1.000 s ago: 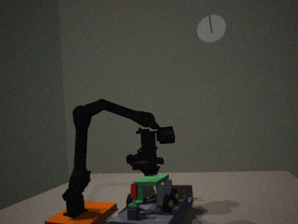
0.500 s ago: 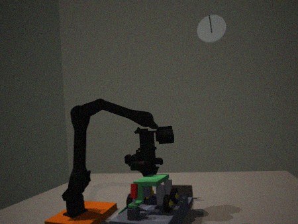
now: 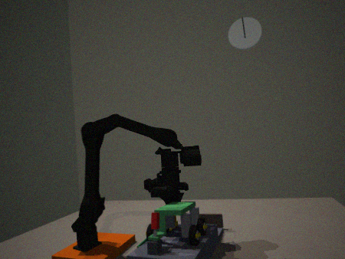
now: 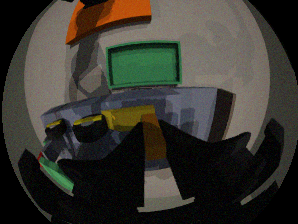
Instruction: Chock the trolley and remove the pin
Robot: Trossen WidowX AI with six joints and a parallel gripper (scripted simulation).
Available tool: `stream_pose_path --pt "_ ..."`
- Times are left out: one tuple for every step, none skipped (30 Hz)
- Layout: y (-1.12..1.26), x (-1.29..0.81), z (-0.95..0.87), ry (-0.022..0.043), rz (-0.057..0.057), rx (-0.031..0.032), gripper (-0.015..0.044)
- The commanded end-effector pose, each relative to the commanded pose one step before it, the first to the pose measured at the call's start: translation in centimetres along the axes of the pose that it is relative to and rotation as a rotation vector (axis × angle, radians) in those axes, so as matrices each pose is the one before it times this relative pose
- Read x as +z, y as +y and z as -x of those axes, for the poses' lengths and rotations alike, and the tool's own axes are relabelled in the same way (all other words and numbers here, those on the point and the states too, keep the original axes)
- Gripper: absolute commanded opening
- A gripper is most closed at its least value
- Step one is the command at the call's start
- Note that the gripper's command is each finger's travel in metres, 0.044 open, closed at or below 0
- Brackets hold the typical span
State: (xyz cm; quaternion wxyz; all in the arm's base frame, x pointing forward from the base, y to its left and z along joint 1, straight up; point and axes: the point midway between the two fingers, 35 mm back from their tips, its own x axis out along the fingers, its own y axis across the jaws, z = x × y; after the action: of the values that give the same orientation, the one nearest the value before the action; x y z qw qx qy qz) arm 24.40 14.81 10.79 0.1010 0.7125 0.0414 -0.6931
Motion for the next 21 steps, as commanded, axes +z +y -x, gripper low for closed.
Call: stream_pose_path --pt "-0.005 -0.022 0.007 0.00030 -0.0019 0.00061 0.0105" --pt "0.000 0.000 0.000 0.00000 0.0000 0.00000 0.0131" --pt "0.000 0.000 0.000 0.00000 0.0000 0.00000 0.0157" --pt "0.000 0.000 0.000 0.00000 0.0000 0.00000 0.0184" --pt "0.000 0.000 0.000 0.00000 0.0000 0.00000 0.0190" --pt "0.000 0.000 0.000 0.00000 0.0000 0.00000 0.0190" --pt "0.000 0.000 0.000 0.00000 0.0000 0.00000 0.0190" --pt "-0.003 -0.001 0.083 0.00015 0.0000 0.00022 0.0190" --pt "-0.007 -0.001 0.248 0.00045 0.0001 0.00065 0.0190" --pt "-0.008 -0.001 0.278 0.00050 0.0001 0.00072 0.0190" --pt "-0.009 0.004 0.402 0.00073 0.0002 0.00104 0.0190" --pt "-0.003 0.037 0.450 0.00069 0.0002 0.00101 0.0190" --pt "0.000 0.038 0.389 0.00059 0.0001 0.00087 0.0190" --pt "0.004 0.058 0.381 0.00022 0.0001 0.00035 0.0190" --pt "0.004 0.041 0.253 0.00014 0.0000 0.00023 0.0190" --pt "-0.004 0.001 0.201 0.00002 0.0000 0.00000 0.0190" --pt "-0.004 0.003 0.262 0.00002 0.0000 0.00001 0.0190" --pt "-0.008 -0.010 0.292 0.00001 0.0000 -0.00002 0.0190" --pt "-0.006 -0.007 0.301 0.00001 0.0000 -0.00002 0.0190" --pt "-0.003 -0.008 0.318 0.00001 0.0000 -0.00003 0.0190" --pt "-0.001 -0.004 0.282 0.00000 0.0000 -0.00002 0.0190"
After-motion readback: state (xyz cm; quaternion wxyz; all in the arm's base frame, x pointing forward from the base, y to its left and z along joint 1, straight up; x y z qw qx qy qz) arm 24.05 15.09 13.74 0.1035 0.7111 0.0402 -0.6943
